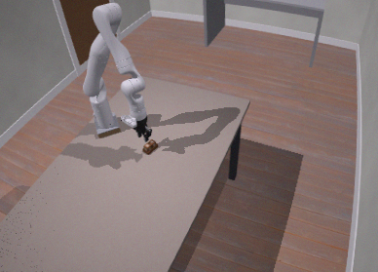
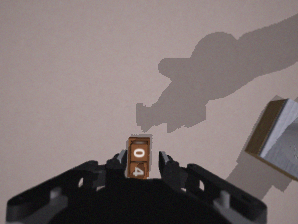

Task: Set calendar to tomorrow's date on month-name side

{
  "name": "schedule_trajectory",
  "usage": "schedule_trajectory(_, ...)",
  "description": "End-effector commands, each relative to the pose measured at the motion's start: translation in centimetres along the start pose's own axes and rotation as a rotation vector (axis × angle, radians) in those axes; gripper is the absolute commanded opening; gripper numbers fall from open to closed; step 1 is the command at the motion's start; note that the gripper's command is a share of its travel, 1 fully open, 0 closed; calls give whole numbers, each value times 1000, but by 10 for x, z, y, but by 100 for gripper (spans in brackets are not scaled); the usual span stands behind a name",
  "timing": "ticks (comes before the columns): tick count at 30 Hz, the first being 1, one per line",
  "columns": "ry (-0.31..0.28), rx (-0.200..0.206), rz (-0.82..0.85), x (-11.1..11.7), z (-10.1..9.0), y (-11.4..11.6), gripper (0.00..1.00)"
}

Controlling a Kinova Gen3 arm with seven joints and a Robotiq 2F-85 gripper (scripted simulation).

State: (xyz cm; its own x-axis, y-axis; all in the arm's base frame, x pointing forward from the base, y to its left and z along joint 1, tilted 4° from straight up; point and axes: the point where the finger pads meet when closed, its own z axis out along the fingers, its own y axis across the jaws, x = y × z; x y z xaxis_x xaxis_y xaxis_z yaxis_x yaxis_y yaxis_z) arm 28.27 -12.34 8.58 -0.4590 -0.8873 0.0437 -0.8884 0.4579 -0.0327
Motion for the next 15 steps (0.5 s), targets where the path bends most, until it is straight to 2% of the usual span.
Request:
schedule_trajectory(1, -14, 24, -19, -9, -12, -5, 46)
schedule_trajectory(10, -14, 24, -19, -9, -17, -5, 46)
schedule_trajectory(11, -14, 24, -19, -9, -17, -5, 100)
schedule_trajectory(15, -14, 24, -19, -9, -17, -5, 100)
